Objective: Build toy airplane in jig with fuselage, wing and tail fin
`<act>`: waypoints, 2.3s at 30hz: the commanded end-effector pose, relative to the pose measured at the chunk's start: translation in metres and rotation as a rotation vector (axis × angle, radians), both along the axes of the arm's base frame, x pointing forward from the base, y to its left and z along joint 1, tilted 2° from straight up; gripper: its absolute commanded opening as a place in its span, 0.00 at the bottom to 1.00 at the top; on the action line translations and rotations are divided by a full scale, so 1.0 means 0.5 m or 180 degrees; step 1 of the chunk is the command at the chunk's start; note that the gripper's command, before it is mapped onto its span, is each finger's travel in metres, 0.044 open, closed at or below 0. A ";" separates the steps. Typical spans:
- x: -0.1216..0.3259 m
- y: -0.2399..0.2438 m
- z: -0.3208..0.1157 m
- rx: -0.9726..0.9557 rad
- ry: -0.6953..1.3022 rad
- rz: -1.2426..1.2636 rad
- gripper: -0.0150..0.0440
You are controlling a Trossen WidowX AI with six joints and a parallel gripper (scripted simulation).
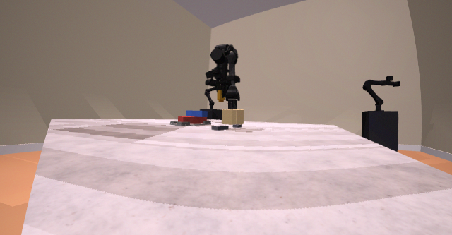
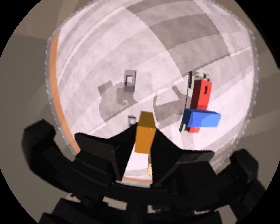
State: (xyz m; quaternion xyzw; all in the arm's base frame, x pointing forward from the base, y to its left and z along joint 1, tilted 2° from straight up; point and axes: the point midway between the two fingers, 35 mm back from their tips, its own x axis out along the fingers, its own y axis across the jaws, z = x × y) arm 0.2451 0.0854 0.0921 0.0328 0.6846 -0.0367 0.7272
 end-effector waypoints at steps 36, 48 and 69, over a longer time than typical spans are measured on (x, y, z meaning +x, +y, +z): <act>0.115 -0.185 -0.030 -0.0074 0.0001 0.0146 0.25; 0.135 -0.256 -0.042 -0.0098 0.0012 0.0202 0.25; 0.146 -0.374 -0.063 -0.0131 0.0034 0.0288 0.30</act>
